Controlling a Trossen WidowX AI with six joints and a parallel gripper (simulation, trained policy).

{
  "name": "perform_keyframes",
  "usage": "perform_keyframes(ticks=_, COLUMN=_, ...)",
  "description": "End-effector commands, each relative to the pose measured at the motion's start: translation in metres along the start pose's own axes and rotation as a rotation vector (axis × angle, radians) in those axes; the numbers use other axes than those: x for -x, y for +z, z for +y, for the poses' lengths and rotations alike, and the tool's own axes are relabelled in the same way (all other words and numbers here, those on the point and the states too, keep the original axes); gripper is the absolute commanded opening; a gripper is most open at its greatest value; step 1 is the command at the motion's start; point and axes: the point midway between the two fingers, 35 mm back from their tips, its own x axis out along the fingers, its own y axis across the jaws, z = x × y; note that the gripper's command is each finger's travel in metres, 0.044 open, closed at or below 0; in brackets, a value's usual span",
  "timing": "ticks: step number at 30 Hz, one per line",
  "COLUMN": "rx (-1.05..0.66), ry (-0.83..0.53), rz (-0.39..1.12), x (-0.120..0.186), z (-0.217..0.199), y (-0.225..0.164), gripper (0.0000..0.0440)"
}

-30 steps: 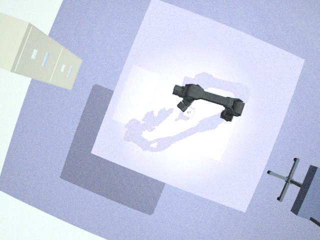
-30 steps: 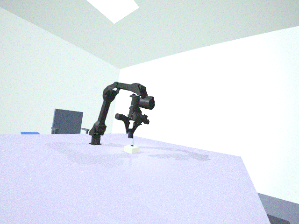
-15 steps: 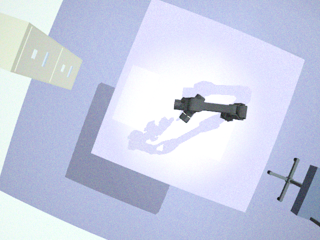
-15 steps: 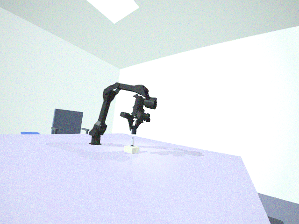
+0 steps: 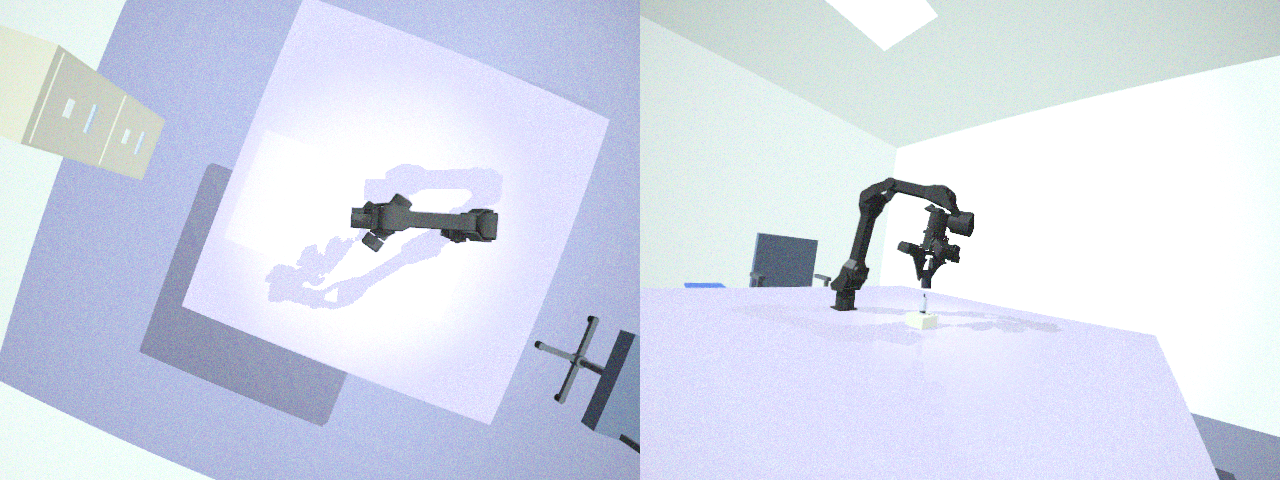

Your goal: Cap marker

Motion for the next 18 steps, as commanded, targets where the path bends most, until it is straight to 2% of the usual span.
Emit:
perform_keyframes(ticks=1, rx=0.001, ry=0.002, rz=-0.006, x=-0.002, z=0.0, y=-0.002, gripper=0.0)
perform_keyframes(ticks=18, rx=0.038, ry=-0.015, rz=0.03, x=-0.037, z=0.001, y=-0.004, gripper=0.0)
